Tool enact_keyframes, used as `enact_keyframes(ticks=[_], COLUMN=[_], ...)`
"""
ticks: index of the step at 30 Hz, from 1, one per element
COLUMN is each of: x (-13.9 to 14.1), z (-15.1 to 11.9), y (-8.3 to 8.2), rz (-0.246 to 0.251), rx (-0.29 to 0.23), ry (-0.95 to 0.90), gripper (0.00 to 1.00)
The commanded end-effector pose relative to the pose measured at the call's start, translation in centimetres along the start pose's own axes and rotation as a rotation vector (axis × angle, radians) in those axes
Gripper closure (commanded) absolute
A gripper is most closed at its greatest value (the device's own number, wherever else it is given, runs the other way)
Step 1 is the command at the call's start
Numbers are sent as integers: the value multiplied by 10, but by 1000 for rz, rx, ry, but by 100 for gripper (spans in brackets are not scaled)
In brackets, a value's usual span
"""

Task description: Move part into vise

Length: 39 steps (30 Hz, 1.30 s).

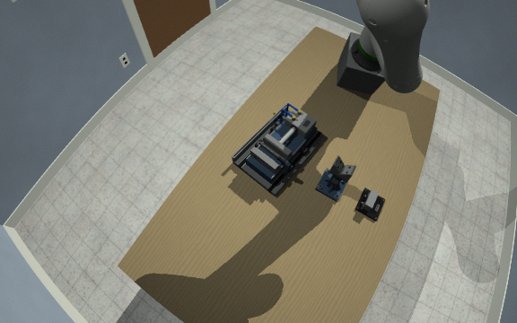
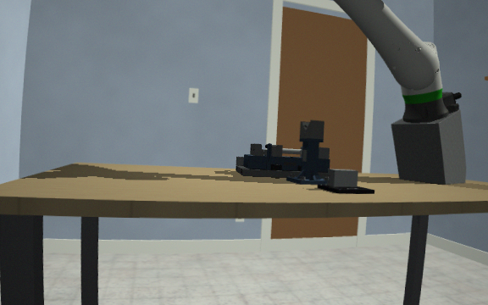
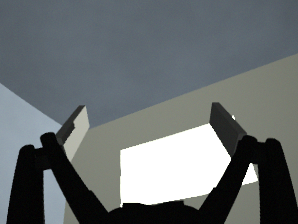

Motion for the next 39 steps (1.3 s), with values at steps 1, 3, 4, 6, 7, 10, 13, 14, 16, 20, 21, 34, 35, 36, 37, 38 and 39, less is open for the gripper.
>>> enact_keyframes(ticks=[1,3,4,6,7,10,13,14,16,20,21,34,35,36,37,38,39], x=[0,0,0,0,0,0,0,0,0,-4,-9,-137,-156,-178,-186,-195,-205], z=[0,0,0,0,0,0,0,0,0,2,5,74,84,94,98,102,107], y=[0,0,0,0,0,0,0,0,0,2,5,48,53,52,54,53,53], rz=[0,0,0,0,0,0,0,0,0,10,22,337,353,438,441,475,500], rx=[0,0,0,0,0,0,0,0,0,6,13,171,177,208,209,221,229], ry=[0,0,0,0,0,0,0,0,0,3,7,112,118,148,149,162,171], gripper=[0,0,0,0,0,0,0,0,0,0,0,0,0,0,0,0,0])
Point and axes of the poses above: the point where the finger pads meet when closed, its own y axis out along the fingers, its own x axis across the jaws, z = x × y, the point moved 2 cm from there along -y, back along the fingers, and after that the axes turned 5 degrees about -y, right-handed, at the moved point
